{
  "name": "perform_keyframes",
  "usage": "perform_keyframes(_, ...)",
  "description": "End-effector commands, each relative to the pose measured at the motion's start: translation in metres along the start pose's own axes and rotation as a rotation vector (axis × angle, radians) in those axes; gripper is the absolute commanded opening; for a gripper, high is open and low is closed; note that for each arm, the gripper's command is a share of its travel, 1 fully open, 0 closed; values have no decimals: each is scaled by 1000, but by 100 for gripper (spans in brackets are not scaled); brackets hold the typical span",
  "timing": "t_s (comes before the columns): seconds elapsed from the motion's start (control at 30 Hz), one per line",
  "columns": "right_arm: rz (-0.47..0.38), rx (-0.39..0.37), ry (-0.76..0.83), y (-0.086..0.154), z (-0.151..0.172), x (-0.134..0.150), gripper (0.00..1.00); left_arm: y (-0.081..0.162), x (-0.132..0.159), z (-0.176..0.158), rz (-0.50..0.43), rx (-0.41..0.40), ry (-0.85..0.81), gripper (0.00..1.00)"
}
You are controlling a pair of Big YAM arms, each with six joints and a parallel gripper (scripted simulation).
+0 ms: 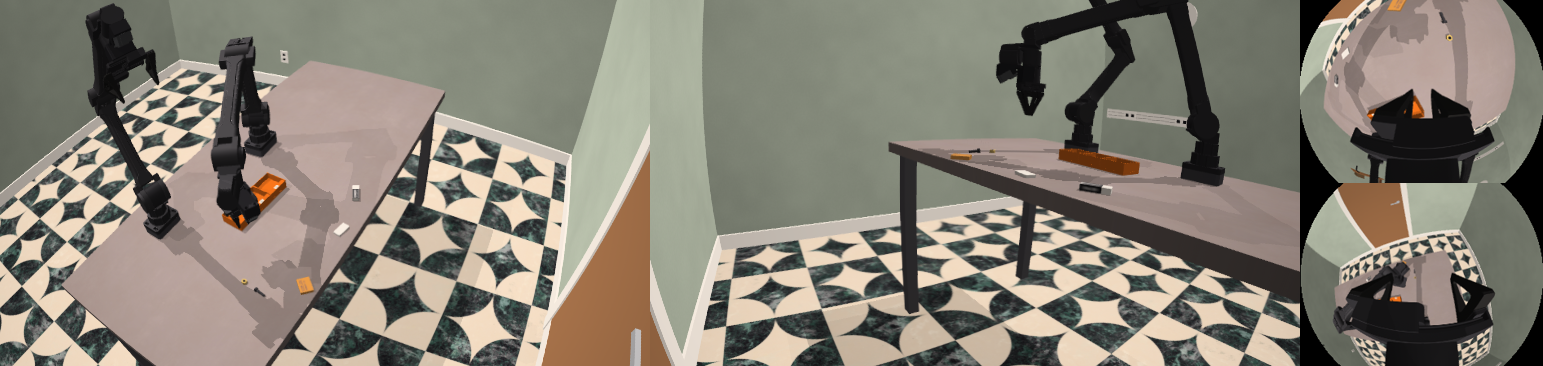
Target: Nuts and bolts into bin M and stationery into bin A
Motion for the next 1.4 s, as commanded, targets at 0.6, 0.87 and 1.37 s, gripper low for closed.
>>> perform_keyframes(0.6,1,2,7,5,-1,3,100,-51,-94,-96,-8,12,11,30)
perform_keyframes(0.87,1,2,7,5,-1,3,100,-36,-94,-94,-31,32,8,30)
perform_keyframes(1.37,1,2,7,5,-1,3,100,-44,-86,-91,-15,16,2,30)
Point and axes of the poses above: on each arm, the point where the finger pads meet when closed, its own y axis back along the fingers, its own z axis across the jaws, x = y × z, the point moved 6 cm from there along y, back along the fingers, and after that the axes turned 8 degrees about y, right-handed, at the moved point
